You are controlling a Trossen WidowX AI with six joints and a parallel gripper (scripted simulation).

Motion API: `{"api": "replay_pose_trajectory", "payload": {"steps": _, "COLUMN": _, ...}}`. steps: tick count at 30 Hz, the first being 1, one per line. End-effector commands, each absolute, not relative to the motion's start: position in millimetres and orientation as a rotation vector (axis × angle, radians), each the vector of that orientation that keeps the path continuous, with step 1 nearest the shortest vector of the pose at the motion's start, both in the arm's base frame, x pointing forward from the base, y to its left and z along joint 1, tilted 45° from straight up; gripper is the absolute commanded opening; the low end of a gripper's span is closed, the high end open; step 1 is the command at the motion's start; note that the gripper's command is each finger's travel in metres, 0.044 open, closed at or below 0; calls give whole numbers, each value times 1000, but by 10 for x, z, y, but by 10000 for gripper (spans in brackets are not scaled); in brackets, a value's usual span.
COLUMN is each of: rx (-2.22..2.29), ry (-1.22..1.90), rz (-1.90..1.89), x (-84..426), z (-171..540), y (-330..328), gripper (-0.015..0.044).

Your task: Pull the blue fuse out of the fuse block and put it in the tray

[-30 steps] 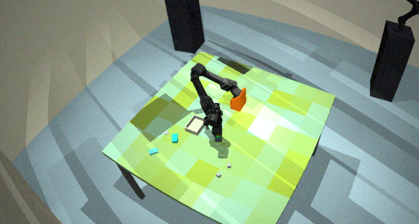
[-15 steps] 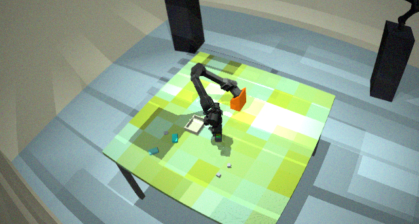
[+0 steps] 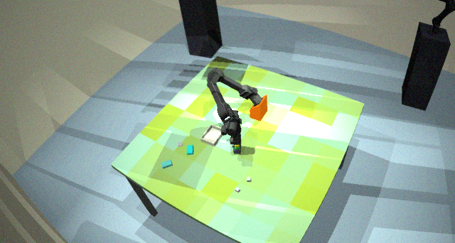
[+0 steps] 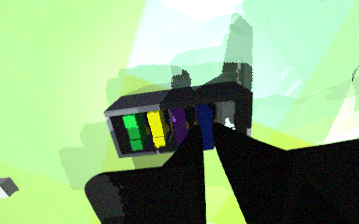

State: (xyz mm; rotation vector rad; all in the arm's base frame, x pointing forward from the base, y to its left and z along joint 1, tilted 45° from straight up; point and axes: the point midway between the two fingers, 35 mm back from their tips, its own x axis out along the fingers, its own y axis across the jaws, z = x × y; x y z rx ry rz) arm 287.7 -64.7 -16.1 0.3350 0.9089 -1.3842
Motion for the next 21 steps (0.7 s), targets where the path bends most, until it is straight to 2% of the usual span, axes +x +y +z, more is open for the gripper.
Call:
{"api": "replay_pose_trajectory", "payload": {"steps": 1, "rx": 342, "ry": 908, "rz": -1385, "x": 2882, "z": -145, "y": -627, "gripper": 0}}
{"api": "replay_pose_trajectory", "payload": {"steps": 21, "rx": 341, "ry": 908, "rz": -1385, "x": 2890, "z": -76, "y": -560, "gripper": 0}}
